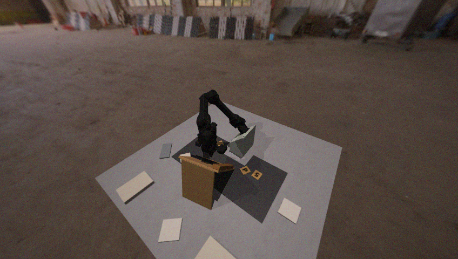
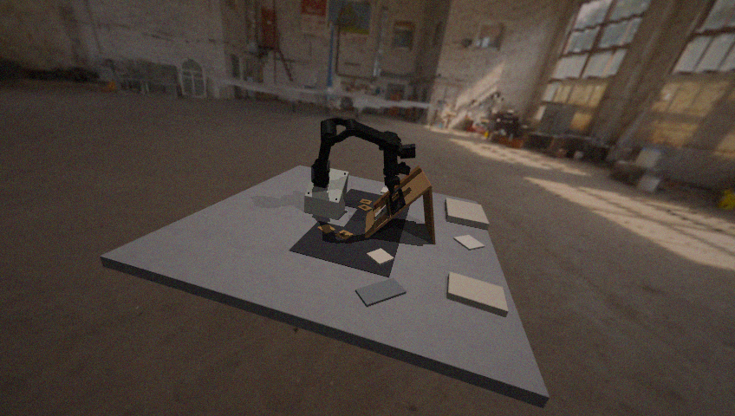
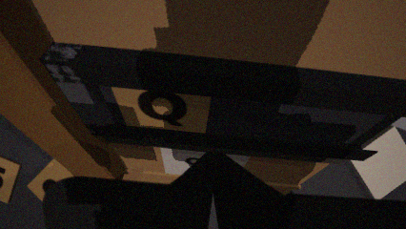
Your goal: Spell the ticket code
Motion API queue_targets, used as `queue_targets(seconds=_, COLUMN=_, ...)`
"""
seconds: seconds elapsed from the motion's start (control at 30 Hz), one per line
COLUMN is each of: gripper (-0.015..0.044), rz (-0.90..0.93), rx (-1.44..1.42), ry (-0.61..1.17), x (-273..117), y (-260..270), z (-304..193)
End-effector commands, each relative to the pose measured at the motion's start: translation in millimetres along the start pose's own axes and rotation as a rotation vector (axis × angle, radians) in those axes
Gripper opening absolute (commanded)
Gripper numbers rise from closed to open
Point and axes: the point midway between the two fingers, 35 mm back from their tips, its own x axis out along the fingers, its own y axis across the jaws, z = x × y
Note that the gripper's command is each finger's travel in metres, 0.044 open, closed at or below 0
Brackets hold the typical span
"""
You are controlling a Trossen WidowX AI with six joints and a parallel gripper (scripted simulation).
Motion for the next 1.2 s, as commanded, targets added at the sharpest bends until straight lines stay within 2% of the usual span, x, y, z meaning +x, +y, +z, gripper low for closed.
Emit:
queue_targets(seconds=0.0, gripper=0.0000, rz=-0.008, rx=0.009, ry=0.017, x=-1.8, y=-3.2, z=1.5)
queue_targets(seconds=1.17, gripper=0.0000, rz=-0.008, rx=0.009, ry=0.017, x=10.2, y=-3.5, z=13.4)
